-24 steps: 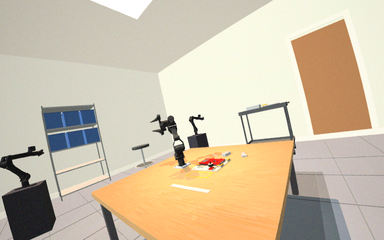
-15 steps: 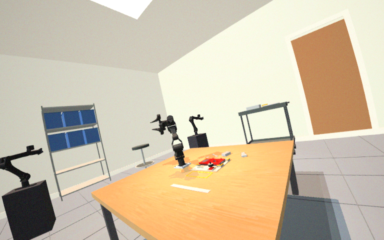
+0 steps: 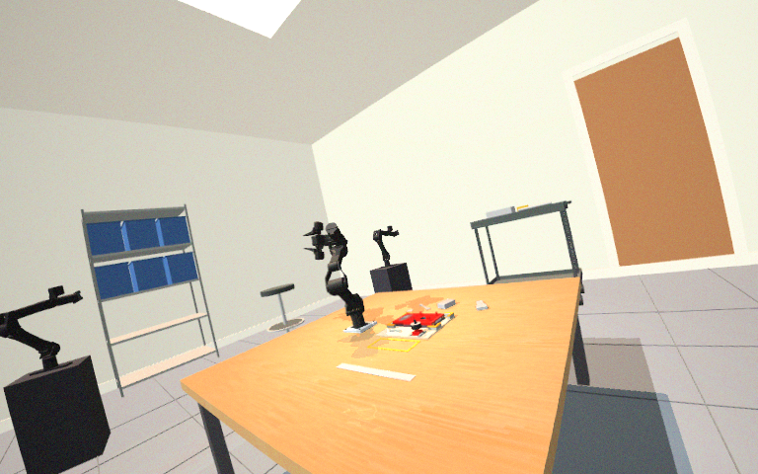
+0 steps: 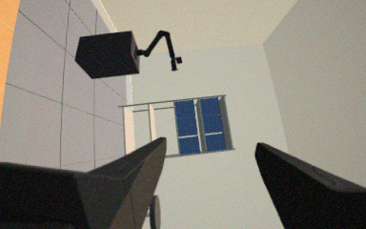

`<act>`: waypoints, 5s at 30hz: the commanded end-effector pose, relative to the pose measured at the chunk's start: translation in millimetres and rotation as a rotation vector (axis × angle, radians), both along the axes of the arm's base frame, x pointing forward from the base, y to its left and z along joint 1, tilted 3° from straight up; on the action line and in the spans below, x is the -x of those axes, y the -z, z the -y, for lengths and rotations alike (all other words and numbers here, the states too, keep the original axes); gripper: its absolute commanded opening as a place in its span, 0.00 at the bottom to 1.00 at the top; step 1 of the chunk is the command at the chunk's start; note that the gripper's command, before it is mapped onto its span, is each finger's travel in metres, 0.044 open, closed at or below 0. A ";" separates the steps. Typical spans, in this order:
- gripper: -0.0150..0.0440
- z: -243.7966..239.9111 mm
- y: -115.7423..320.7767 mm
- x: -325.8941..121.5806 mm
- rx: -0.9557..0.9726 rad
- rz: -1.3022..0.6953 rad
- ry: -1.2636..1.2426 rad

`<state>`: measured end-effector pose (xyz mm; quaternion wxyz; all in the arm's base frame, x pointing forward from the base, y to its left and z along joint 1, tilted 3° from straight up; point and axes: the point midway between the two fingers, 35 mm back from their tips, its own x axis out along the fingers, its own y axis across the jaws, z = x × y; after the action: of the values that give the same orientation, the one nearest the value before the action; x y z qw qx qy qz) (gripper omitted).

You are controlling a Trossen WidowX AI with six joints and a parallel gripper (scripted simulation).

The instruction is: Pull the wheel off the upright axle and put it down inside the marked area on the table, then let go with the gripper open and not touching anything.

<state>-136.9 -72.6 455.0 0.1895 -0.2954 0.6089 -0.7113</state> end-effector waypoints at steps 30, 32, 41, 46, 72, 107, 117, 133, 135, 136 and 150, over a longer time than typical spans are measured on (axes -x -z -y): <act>0.76 -241.8 -10.0 38.8 0.773 0.140 0.784; 0.76 -259.0 -6.8 32.9 0.826 0.138 0.837; 0.76 -330.7 12.3 -7.7 1.067 0.111 1.072; 0.76 -364.4 26.1 -38.7 1.197 0.087 1.200; 0.76 -436.8 127.1 -262.0 1.938 -0.186 1.787; 0.76 -239.6 279.7 -497.7 3.123 -0.842 2.066; 0.76 -143.8 315.2 -513.7 3.550 -1.057 1.875; 0.76 -93.4 328.3 -504.3 3.747 -1.142 1.719; 0.76 -93.4 330.3 -504.5 3.747 -1.142 1.719; 0.76 -93.5 332.4 -504.8 3.747 -1.142 1.719; 0.76 -94.3 387.2 -504.3 3.747 -1.142 1.719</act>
<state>368.8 22.2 79.7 0.7008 -0.0623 0.7076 0.0651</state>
